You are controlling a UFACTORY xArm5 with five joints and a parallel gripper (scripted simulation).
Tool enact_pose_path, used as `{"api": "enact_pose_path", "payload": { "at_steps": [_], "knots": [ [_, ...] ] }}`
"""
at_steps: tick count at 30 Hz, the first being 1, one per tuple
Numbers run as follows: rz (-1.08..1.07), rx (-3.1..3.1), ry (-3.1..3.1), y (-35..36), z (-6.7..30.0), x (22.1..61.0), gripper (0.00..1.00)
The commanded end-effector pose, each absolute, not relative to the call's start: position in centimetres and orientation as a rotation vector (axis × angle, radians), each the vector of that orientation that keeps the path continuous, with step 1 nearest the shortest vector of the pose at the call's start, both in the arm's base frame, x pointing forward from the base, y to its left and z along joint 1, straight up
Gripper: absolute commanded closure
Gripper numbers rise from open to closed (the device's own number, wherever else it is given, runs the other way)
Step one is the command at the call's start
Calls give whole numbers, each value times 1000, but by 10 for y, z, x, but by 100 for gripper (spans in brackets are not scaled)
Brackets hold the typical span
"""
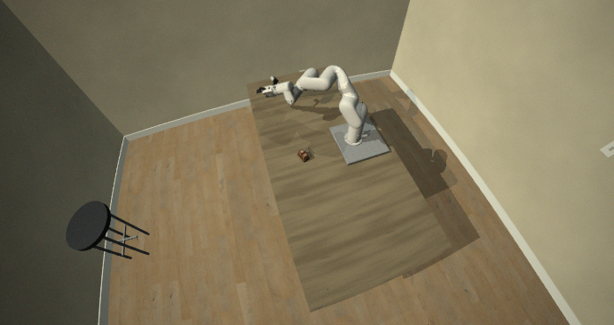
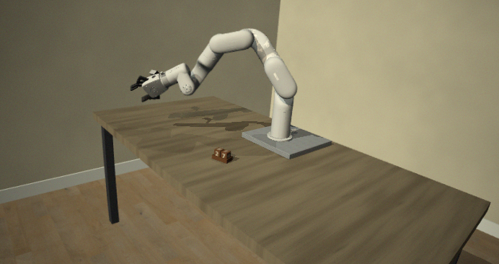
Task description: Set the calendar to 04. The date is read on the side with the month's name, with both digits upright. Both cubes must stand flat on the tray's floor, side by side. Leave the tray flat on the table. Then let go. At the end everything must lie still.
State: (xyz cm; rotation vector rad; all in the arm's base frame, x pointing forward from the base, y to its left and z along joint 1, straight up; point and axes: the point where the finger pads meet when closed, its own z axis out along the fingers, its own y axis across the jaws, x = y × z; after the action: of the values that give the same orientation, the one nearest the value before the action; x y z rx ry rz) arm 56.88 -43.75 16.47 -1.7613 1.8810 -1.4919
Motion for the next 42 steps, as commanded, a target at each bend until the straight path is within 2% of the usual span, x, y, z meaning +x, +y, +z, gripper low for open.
{"api": "enact_pose_path", "payload": {
  "at_steps": [1, 20, 30, 34, 42],
  "knots": [
    [-1497, -1759, 1878, -438, 167, 569, 0],
    [-1487, -1784, 1869, -433, 167, 571, 0],
    [-1286, -2203, 1645, -337, 159, 594, 0],
    [-1250, -2270, 1596, -320, 158, 595, 0],
    [-1067, -2565, 1327, -241, 151, 592, 0]
  ]
}}
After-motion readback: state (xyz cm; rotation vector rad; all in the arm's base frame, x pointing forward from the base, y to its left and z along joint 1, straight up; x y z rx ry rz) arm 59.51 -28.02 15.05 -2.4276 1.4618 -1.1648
